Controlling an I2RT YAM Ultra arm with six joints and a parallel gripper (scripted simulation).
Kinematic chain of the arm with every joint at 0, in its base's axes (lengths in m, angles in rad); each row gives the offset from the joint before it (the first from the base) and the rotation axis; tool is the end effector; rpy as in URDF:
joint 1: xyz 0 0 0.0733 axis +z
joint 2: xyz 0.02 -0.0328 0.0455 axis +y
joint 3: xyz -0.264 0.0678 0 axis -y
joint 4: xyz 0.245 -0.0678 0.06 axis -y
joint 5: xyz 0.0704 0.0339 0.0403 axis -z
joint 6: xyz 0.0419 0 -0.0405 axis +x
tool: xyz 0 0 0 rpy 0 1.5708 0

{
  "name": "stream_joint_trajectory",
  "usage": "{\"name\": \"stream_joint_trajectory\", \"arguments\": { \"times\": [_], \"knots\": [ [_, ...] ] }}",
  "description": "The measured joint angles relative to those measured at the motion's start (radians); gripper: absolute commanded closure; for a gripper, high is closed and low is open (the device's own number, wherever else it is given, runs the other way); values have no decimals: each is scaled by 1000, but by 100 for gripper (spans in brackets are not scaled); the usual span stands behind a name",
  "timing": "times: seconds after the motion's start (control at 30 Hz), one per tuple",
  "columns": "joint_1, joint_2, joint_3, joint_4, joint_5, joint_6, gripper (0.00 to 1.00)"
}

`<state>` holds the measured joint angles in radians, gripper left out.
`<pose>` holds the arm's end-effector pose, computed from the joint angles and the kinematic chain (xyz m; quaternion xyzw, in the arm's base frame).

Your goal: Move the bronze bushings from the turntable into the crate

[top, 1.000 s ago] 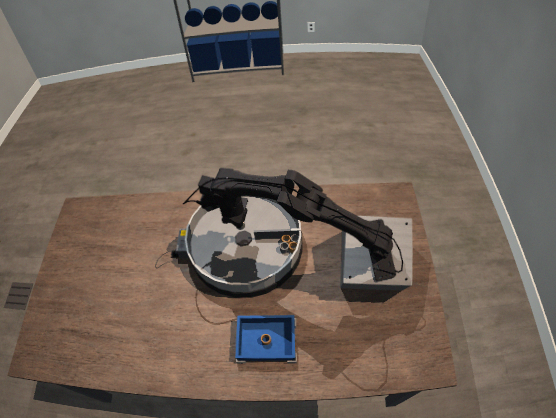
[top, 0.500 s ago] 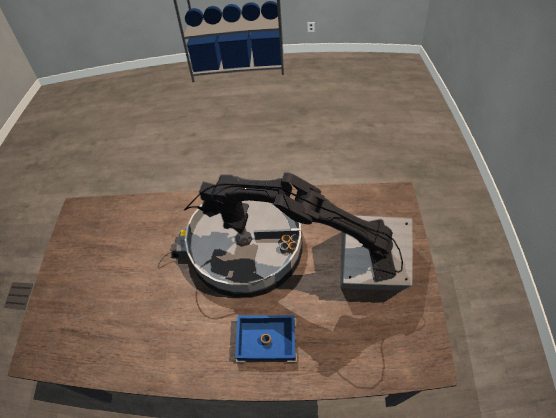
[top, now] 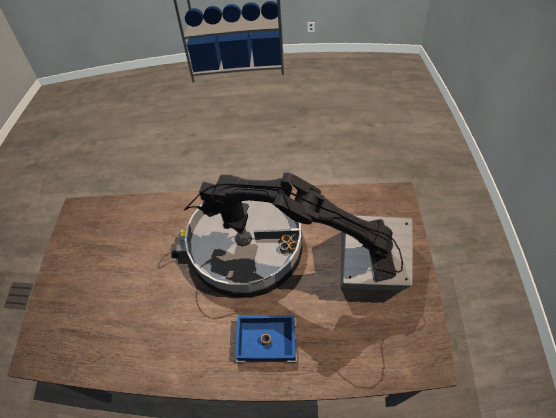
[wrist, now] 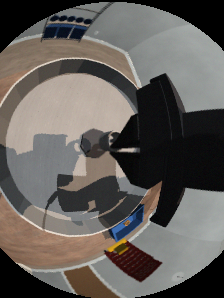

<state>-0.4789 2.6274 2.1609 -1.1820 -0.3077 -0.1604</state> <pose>0.4385 -0.2121 0.0821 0.1625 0.9740 0.1574 0.0117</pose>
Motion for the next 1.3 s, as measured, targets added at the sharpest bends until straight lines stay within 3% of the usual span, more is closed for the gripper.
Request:
{"name": "stream_joint_trajectory", "arguments": {
  "times": [0.83,1.3],
  "knots": [
    [0,1,-11,12,0,3,100],
    [10,19,-52,71,0,13,100]
  ]
}}
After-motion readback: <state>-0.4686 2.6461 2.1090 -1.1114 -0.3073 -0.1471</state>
